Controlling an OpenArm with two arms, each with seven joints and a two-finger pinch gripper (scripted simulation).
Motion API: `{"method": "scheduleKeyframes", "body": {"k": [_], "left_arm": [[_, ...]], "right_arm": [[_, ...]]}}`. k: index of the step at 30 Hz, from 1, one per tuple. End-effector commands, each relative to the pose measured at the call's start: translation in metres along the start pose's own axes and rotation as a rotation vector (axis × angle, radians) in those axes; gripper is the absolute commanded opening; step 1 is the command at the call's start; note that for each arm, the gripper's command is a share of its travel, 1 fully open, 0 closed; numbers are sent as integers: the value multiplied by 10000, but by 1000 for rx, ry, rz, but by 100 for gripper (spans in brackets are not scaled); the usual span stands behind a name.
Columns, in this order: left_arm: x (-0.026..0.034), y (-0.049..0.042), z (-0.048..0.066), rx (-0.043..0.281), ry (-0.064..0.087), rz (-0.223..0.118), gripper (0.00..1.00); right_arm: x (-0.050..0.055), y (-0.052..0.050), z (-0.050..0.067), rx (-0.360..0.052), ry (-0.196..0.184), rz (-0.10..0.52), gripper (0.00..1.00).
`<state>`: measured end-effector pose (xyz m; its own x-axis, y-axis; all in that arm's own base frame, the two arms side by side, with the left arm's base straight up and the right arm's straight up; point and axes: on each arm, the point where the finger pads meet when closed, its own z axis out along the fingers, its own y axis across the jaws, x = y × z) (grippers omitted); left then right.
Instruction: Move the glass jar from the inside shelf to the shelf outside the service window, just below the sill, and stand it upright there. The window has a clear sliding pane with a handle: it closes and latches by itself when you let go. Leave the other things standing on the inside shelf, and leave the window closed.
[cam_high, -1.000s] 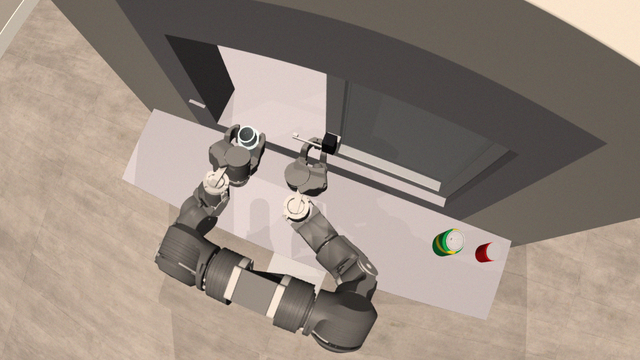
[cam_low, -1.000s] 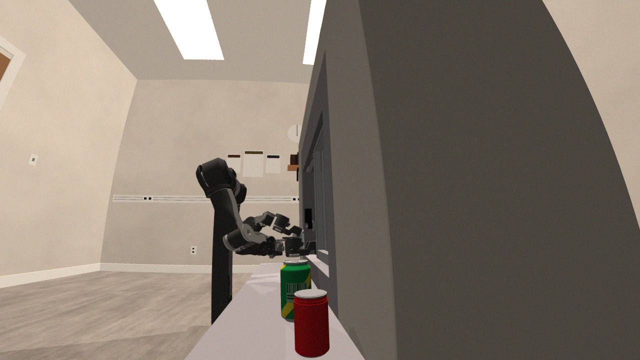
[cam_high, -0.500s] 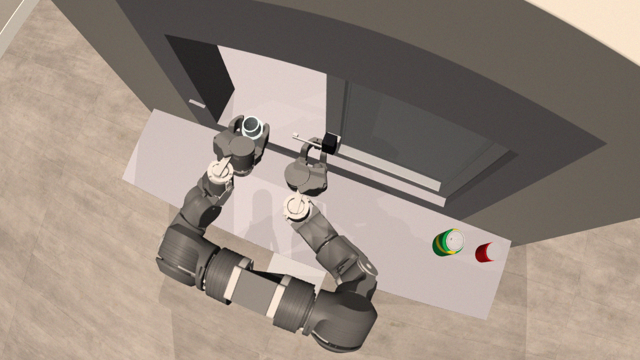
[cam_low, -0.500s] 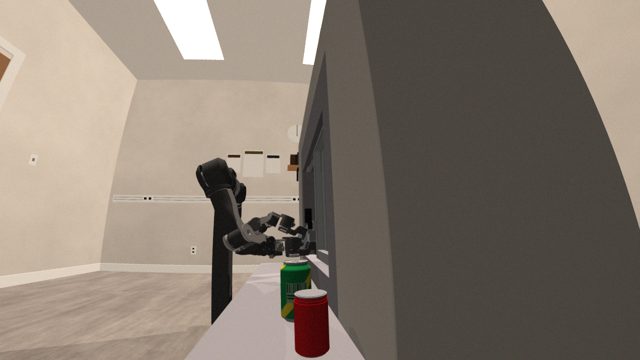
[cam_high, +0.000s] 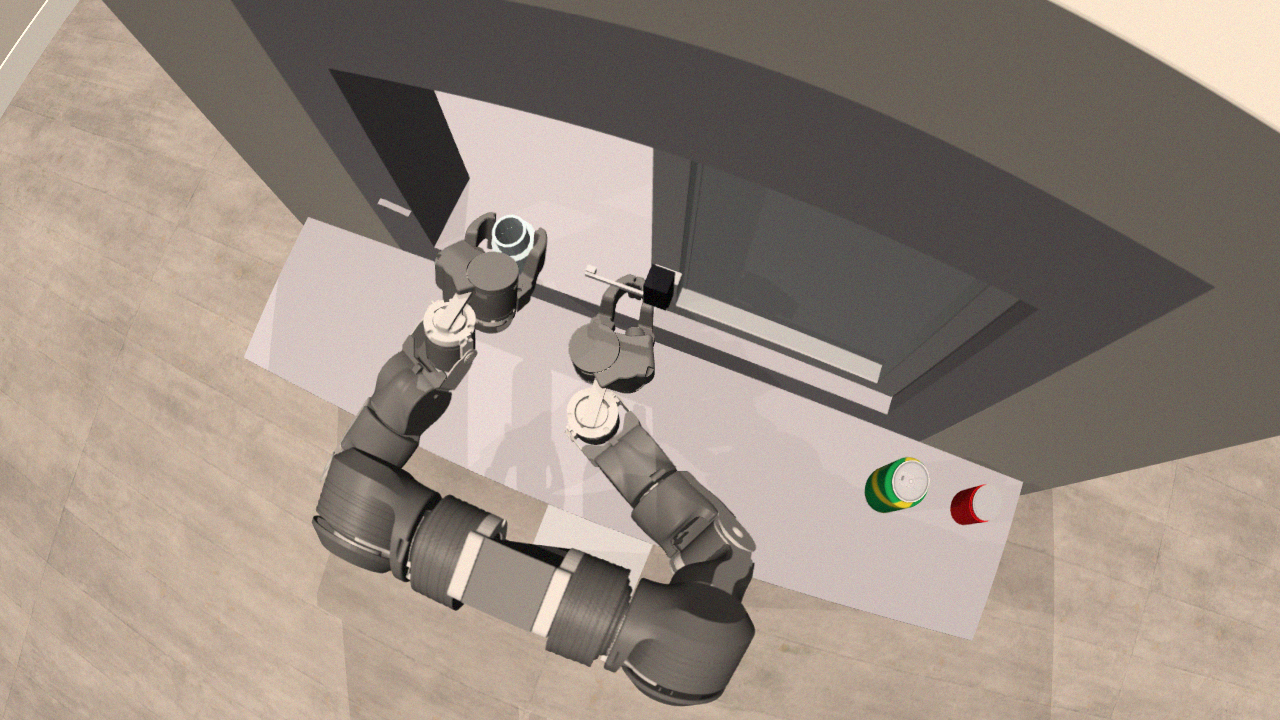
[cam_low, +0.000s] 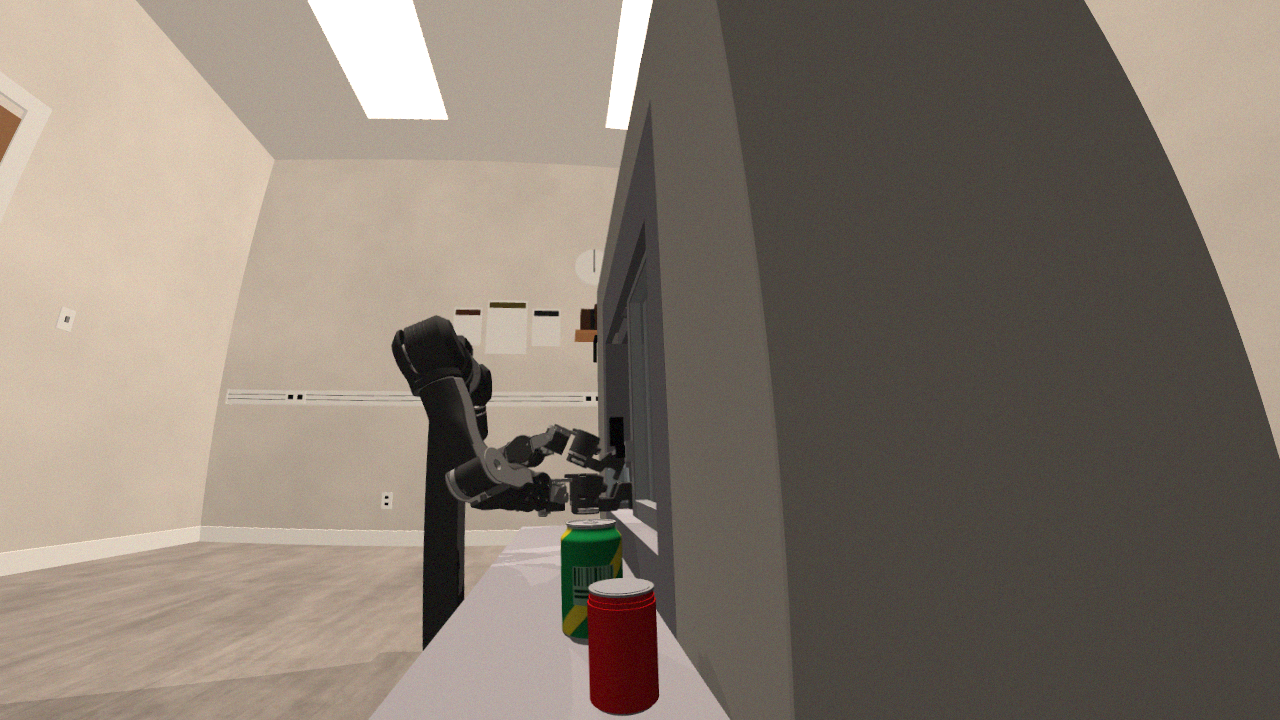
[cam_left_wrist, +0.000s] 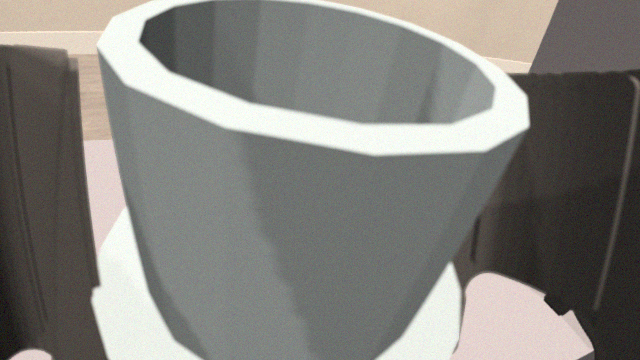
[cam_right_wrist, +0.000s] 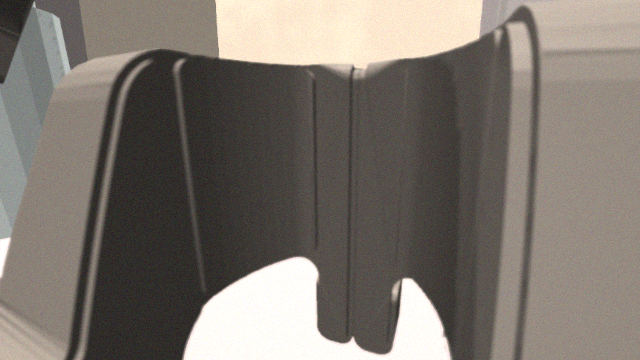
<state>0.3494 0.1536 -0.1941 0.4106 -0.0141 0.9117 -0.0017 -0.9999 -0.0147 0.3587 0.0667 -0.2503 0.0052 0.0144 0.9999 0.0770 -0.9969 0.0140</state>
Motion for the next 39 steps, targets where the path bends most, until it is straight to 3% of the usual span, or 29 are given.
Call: {"method": "scheduleKeyframes", "body": {"k": [1, 9, 10, 26, 27, 39], "left_arm": [[48, 20, 18, -10, 15, -5, 0], [92, 14, 126, -10, 14, -5, 0], [100, 13, 143, -10, 14, -5, 0], [205, 2, 391, -8, 4, -5, 0], [213, 2, 408, -7, 3, -5, 0], [306, -3, 617, -5, -11, -5, 0]], "right_arm": [[19, 36, 29, -13, 2, 1, 0], [18, 59, 45, -22, 0, 1, 0], [20, 6, 7, -2, 4, 1, 0], [18, 59, 45, -22, 0, 1, 0], [20, 6, 7, -2, 4, 1, 0], [18, 51, 40, -19, 1, 1, 0]]}}
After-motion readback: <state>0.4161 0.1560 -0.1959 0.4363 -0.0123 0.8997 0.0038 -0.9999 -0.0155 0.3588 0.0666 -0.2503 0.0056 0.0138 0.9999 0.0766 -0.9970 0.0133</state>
